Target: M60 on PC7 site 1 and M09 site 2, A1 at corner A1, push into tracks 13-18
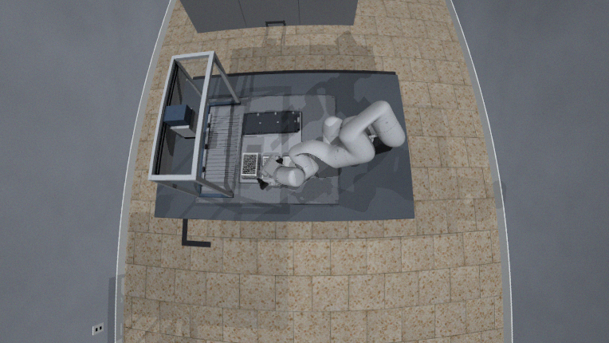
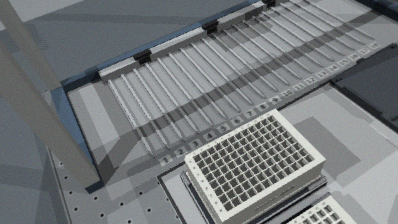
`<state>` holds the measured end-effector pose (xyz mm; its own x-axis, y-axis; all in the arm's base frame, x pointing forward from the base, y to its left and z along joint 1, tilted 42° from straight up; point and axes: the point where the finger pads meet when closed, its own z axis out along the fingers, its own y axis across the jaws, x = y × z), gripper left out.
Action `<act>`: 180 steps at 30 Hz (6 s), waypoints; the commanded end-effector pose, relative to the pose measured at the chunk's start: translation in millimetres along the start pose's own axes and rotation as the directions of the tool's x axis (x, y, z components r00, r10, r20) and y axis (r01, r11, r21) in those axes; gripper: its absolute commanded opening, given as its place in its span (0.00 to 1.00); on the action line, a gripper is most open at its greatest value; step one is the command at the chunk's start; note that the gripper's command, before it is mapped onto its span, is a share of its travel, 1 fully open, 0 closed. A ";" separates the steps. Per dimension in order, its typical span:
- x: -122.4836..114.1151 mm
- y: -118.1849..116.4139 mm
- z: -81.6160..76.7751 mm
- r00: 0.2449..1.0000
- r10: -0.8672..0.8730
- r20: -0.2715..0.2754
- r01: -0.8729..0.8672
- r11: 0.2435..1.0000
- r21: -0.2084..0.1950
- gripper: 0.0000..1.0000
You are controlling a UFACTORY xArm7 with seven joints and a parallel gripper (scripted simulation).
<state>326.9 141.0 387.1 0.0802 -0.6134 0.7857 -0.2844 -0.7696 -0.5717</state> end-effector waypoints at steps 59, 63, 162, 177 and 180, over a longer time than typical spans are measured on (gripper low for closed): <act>57.9 -48.0 8.7 0.343 -0.929 0.141 0.833 0.370 0.410 1.00; 66.1 -43.9 19.1 0.225 -0.969 0.106 0.855 0.249 0.456 1.00; 49.4 19.5 159.0 -0.443 -0.865 -0.234 0.640 -0.488 0.593 1.00; 47.7 19.8 161.0 -0.443 -0.865 -0.234 0.640 -0.488 0.593 1.00; 46.4 20.0 162.6 -0.443 -0.865 -0.234 0.640 -0.488 0.593 1.00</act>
<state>478.7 68.0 372.6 -0.0123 0.9796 0.2004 0.7601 -0.1210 0.6384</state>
